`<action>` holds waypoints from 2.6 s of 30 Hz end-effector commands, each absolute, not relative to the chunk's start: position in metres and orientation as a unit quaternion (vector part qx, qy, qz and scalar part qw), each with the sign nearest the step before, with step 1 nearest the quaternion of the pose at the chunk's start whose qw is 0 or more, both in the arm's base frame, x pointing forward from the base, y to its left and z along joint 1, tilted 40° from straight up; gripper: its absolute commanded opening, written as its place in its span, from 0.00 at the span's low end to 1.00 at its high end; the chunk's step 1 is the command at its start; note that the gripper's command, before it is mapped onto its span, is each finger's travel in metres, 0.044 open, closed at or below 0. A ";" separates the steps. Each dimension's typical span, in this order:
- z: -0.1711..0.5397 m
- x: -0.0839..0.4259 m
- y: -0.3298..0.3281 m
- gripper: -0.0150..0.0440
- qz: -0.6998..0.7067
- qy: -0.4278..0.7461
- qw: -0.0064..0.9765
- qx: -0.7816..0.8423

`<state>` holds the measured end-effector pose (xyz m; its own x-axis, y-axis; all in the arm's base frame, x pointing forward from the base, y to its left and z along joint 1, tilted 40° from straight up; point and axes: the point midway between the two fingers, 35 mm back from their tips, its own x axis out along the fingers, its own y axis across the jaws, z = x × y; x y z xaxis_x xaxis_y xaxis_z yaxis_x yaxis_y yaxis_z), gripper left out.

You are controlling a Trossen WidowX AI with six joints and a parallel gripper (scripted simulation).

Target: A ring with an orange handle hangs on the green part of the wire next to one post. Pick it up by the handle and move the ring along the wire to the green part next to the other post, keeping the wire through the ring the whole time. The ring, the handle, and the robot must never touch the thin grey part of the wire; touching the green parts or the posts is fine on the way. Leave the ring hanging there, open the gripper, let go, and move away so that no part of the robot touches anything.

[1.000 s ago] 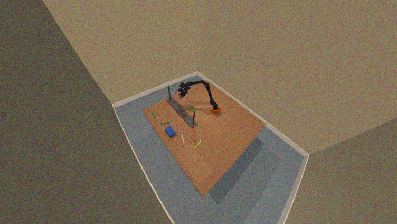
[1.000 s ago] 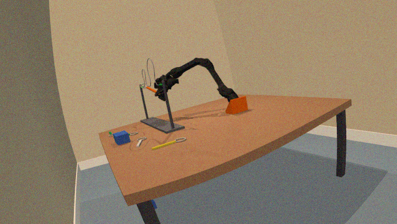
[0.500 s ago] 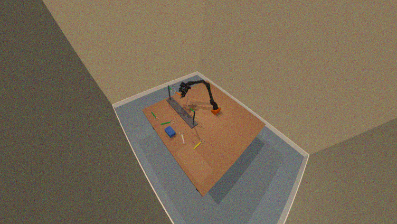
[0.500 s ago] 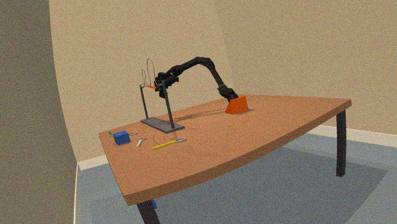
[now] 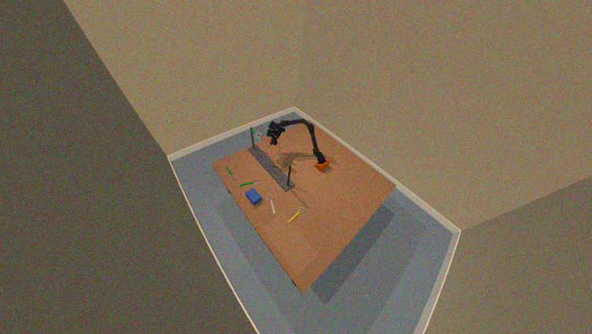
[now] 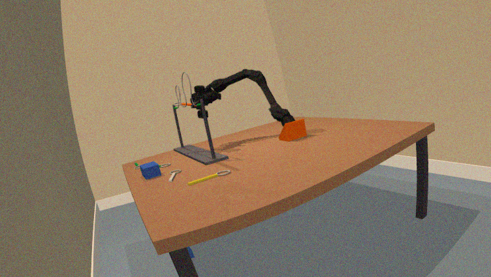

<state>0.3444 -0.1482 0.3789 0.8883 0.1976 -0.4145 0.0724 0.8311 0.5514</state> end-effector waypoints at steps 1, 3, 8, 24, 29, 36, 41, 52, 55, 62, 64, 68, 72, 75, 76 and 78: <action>0.387 0.343 -0.140 0.00 0.041 0.227 0.925 0.302; 0.389 0.343 -0.138 0.00 0.043 0.226 0.922 0.311; 0.392 0.343 -0.135 0.00 0.046 0.224 0.918 0.324; 0.402 0.344 -0.123 0.00 0.057 0.219 0.901 0.371; 0.406 0.344 -0.119 0.00 0.060 0.218 0.895 0.385; 0.411 0.344 -0.115 0.00 0.064 0.216 0.887 0.404; 0.414 0.344 -0.112 0.00 0.066 0.214 0.881 0.416; 0.421 0.345 -0.107 0.00 0.071 0.212 0.870 0.440; 0.423 0.345 -0.106 0.00 0.072 0.212 0.867 0.446; 0.427 0.345 -0.103 0.00 0.075 0.210 0.859 0.460; 0.429 0.345 -0.102 0.00 0.075 0.210 0.857 0.464; 0.431 0.345 -0.100 0.00 0.076 0.210 0.854 0.471; 0.433 0.345 -0.099 0.00 0.078 0.209 0.849 0.479; 0.436 0.345 -0.098 0.00 0.079 0.208 0.845 0.486; 0.436 0.345 -0.097 0.00 0.079 0.208 0.844 0.488; 0.438 0.345 -0.096 0.00 0.080 0.208 0.841 0.493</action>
<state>0.3467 -0.0993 0.4307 0.8984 0.3335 -0.2858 0.0823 0.5115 0.8553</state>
